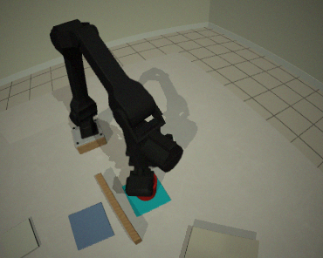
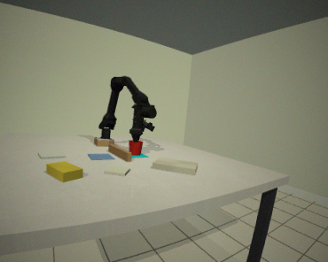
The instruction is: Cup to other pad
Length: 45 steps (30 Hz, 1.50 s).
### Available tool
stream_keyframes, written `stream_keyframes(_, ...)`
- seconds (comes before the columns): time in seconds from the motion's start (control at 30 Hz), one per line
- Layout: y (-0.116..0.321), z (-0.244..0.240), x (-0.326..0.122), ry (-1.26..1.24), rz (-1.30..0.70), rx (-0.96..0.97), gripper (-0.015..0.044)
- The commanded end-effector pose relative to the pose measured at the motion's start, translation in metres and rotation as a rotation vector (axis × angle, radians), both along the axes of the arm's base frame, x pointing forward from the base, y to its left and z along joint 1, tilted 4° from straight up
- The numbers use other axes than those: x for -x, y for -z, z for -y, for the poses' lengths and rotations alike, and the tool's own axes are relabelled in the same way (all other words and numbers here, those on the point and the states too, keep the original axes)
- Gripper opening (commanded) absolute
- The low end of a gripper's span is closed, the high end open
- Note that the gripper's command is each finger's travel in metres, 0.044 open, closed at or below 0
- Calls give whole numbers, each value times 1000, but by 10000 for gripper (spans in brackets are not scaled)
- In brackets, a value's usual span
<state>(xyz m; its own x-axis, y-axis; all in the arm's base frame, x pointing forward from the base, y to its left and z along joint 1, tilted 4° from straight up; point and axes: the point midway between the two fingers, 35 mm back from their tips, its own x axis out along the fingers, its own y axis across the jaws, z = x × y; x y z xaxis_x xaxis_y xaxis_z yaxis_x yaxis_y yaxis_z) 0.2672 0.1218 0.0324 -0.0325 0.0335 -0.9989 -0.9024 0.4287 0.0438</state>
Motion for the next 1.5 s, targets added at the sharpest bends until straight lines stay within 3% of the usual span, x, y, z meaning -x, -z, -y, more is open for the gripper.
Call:
stream_keyframes(0.0, -5, 0, -1, 0, -2, 0, 128)
stream_keyframes(1.1, -46, 2, -5, 5, -7, -2, 128)
stream_keyframes(1.47, -46, 2, -6, 10, -3, 1, 417)
